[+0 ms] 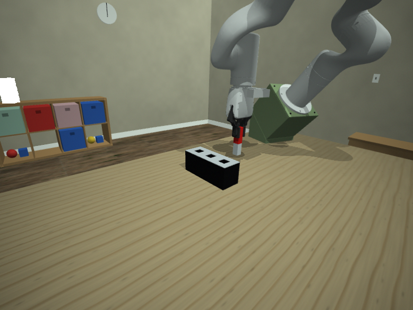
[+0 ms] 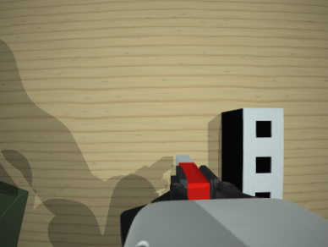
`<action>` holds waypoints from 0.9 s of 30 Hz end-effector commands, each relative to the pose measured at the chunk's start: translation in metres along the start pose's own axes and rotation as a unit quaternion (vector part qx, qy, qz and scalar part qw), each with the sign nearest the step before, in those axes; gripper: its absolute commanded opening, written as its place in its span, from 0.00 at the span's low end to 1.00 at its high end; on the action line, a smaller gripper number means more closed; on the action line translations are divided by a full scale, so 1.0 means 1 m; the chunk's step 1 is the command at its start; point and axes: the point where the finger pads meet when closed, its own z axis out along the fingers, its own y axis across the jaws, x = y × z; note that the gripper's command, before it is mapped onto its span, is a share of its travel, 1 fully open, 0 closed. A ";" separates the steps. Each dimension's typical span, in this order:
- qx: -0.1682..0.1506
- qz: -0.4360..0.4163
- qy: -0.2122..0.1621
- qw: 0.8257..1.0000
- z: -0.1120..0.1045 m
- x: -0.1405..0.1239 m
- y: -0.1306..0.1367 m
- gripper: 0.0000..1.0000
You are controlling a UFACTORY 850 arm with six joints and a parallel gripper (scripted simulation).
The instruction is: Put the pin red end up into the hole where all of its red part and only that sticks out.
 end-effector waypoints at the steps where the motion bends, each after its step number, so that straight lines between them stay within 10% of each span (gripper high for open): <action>1: 0.000 0.000 0.000 1.000 0.000 0.000 0.000 0.00; 10: 0.000 0.000 0.000 1.000 0.000 0.000 0.000 0.00; 11: 0.000 0.000 0.000 1.000 -0.070 0.000 0.000 0.00; 16: 0.000 0.000 0.000 1.000 -0.100 0.000 0.000 0.00; 27: 0.000 0.000 0.000 1.000 -0.100 0.000 0.000 0.00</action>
